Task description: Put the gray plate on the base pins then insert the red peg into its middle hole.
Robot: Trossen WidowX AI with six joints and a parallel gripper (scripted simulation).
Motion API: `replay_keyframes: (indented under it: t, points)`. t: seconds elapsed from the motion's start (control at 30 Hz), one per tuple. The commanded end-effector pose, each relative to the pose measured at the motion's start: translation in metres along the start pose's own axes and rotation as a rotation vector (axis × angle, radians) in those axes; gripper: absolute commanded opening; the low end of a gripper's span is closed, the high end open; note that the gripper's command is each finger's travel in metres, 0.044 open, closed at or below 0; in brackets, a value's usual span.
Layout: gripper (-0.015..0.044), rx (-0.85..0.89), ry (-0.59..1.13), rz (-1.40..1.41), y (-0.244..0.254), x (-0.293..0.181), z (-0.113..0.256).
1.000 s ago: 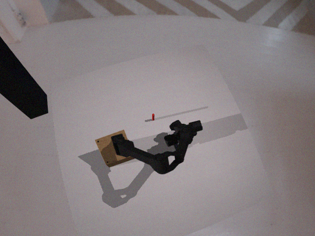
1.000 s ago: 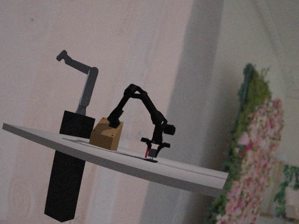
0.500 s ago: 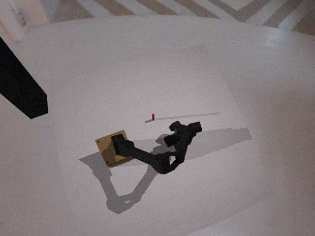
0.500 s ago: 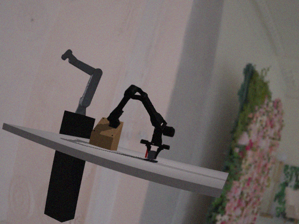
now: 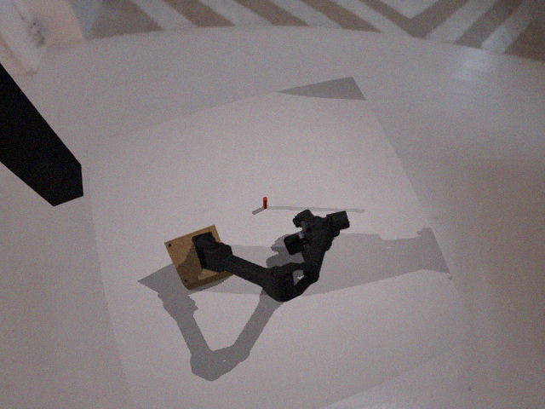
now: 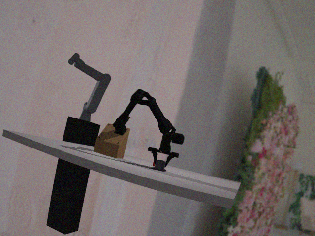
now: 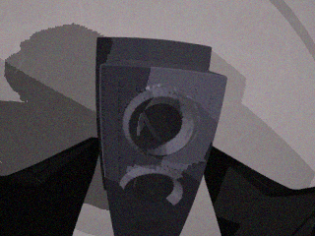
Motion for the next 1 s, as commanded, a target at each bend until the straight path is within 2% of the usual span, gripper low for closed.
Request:
replay_keyframes:
  t: [0.0,0.03,0.23,0.4,0.5,0.77,0.97]
  points:
    - [0.0420,0.000,0.000,-0.002,0.000,0.000,0.000]
    - [0.0440,0.000,0.000,-0.002,0.000,0.000,0.000]
    - [0.0440,0.000,-0.003,-0.001,-0.002,0.000,0.010]
    - [0.0440,0.003,-0.010,0.005,-0.005,0.001,0.093]
    - [0.0440,0.005,-0.007,0.007,-0.002,0.000,0.117]
    - [0.0440,0.005,-0.007,-0.006,-0.003,0.006,0.118]
    - [0.0440,0.004,-0.023,-0.431,-0.002,0.044,0.120]
Point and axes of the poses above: the point midway between the two fingers, 35 mm back from their tips, its own z axis back along the fingers, its own y axis across the jaws, x = y × z, the point moved 2 cm from there along z, back along the fingers, and after that the axes turned 6 degrees about z, right-handed, at the moved point
